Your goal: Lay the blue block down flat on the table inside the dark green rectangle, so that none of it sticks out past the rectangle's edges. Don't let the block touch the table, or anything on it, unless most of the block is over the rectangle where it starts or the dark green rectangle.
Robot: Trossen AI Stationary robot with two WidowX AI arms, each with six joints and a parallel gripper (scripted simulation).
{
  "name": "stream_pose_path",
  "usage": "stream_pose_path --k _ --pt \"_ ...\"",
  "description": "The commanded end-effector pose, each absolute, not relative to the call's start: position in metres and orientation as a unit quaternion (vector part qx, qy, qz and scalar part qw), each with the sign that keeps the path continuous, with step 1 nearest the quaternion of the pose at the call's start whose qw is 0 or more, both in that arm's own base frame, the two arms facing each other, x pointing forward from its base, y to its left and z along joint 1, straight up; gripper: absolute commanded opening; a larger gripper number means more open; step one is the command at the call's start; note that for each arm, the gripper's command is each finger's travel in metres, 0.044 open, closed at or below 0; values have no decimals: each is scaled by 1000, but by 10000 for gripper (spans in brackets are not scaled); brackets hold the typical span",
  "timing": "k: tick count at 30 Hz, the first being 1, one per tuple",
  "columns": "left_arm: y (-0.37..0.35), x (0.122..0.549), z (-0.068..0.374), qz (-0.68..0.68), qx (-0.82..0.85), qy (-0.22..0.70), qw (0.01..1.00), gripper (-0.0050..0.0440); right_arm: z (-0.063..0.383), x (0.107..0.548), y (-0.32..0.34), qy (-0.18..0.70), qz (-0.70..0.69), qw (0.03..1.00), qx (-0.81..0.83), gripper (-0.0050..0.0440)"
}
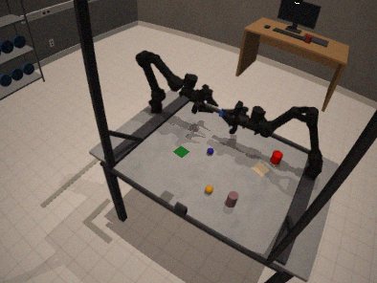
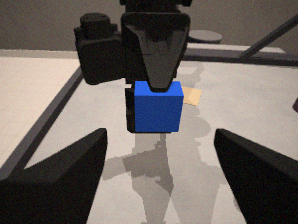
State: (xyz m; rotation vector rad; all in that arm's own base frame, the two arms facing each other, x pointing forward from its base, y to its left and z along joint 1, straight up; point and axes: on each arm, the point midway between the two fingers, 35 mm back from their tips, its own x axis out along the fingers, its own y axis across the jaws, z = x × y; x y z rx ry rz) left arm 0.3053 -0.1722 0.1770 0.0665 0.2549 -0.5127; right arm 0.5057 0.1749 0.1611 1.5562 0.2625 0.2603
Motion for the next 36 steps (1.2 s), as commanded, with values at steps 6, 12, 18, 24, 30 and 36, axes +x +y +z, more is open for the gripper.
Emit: stream_pose_path --k 6,12,18,24,30,36 --pt "-184 325 187 -253 27 109 961 300 175 506 175 108 127 696 699 -50" --pt "-191 336 184 -254 27 108 961 300 175 506 175 108 127 696 699 -50" --pt "-194 342 182 -254 27 108 961 300 175 506 175 108 127 696 699 -50" --pt "-196 346 181 -254 27 108 961 300 175 506 175 108 127 696 699 -50" --pt "-196 346 181 -254 27 108 961 200 175 506 175 108 127 696 699 -50" --pt "-194 344 178 -253 29 111 961 160 175 506 175 108 127 696 699 -50"
